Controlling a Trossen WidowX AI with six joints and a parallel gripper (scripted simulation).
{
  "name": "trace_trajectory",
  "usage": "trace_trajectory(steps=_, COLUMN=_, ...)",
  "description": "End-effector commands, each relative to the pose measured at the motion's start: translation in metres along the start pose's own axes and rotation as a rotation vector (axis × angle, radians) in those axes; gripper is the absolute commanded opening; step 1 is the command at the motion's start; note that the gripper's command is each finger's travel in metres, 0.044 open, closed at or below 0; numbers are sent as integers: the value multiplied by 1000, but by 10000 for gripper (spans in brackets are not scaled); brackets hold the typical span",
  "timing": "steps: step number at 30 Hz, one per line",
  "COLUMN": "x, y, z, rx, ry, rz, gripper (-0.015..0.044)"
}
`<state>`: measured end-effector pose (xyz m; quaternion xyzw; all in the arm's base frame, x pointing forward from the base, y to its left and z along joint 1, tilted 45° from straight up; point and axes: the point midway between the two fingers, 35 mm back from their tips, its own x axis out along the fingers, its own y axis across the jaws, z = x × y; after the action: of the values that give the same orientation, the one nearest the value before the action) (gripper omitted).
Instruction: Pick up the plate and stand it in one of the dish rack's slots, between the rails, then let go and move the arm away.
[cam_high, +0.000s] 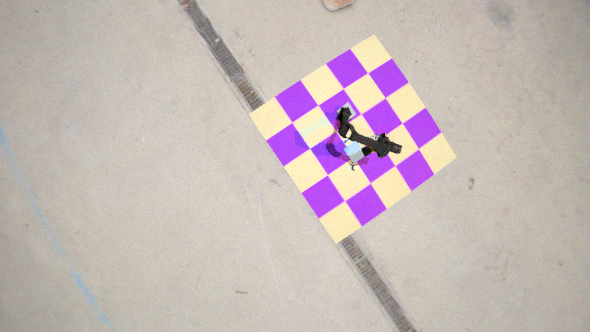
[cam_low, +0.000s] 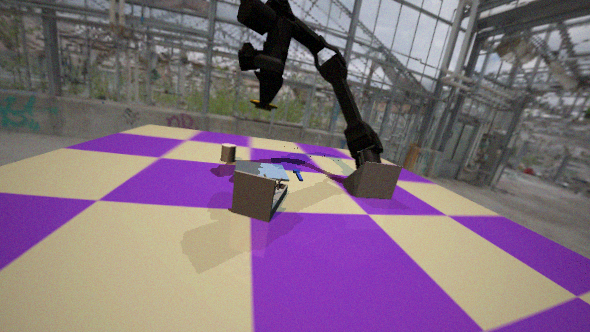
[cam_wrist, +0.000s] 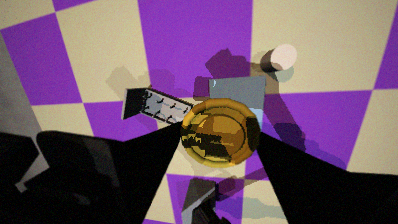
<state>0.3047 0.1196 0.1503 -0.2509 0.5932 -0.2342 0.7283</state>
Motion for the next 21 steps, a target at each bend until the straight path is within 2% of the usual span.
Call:
trace_trajectory(steps=1, x=1, y=20, z=-21, rx=105, ry=27, rz=-13, gripper=0)
trace_trajectory(steps=8, x=3, y=45, z=-52, rx=280, ry=53, rz=-39, gripper=0)
trace_trajectory(steps=14, x=5, y=45, z=-53, rx=269, ry=64, rz=-32, gripper=0)
trace_trajectory(steps=21, x=26, y=46, z=-58, rx=157, ry=170, rz=49, gripper=0)
